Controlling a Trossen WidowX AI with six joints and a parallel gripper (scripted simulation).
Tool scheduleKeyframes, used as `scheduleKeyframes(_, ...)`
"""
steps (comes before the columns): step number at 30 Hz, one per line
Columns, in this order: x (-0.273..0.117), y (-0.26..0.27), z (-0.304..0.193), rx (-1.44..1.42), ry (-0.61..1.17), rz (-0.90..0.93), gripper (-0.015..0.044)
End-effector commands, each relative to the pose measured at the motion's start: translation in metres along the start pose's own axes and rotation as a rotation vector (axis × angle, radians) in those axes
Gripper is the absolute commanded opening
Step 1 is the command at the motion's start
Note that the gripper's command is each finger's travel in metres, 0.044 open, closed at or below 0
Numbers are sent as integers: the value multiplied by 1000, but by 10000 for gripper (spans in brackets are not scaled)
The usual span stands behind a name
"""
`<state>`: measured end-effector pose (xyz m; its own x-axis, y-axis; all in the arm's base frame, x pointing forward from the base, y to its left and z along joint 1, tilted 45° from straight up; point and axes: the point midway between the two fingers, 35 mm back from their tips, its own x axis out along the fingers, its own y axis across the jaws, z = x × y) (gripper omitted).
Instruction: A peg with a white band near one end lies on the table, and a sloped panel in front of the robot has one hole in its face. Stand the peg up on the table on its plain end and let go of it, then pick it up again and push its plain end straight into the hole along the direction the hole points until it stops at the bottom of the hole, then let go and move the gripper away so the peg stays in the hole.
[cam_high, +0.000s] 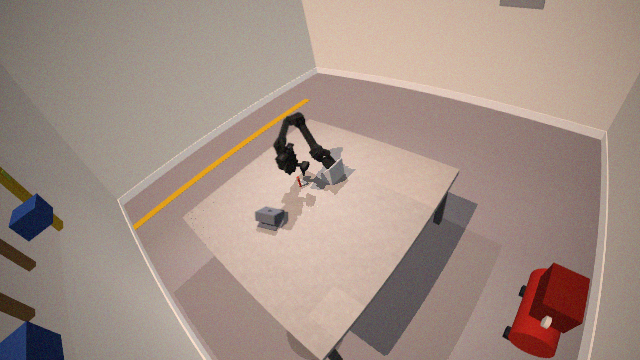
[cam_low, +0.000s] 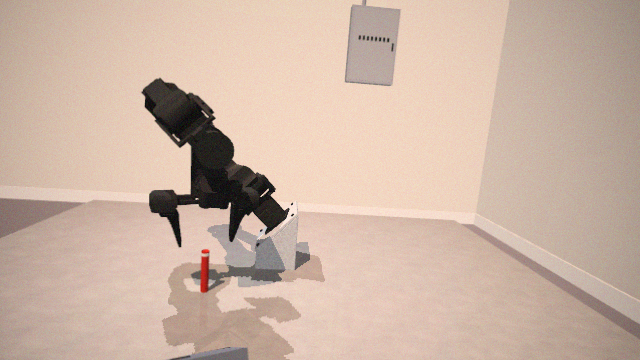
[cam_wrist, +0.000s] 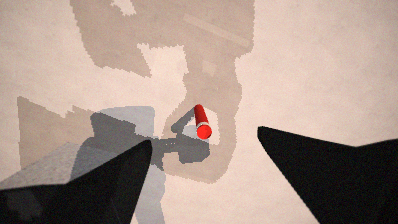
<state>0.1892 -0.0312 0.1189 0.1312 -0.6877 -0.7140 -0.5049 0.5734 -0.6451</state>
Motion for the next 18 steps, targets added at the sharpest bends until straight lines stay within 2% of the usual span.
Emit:
scheduleKeyframes(1,7,0,0,-6,1,-2,440)
scheduleKeyframes(18,35,-1,0,-5,-1,-2,440)
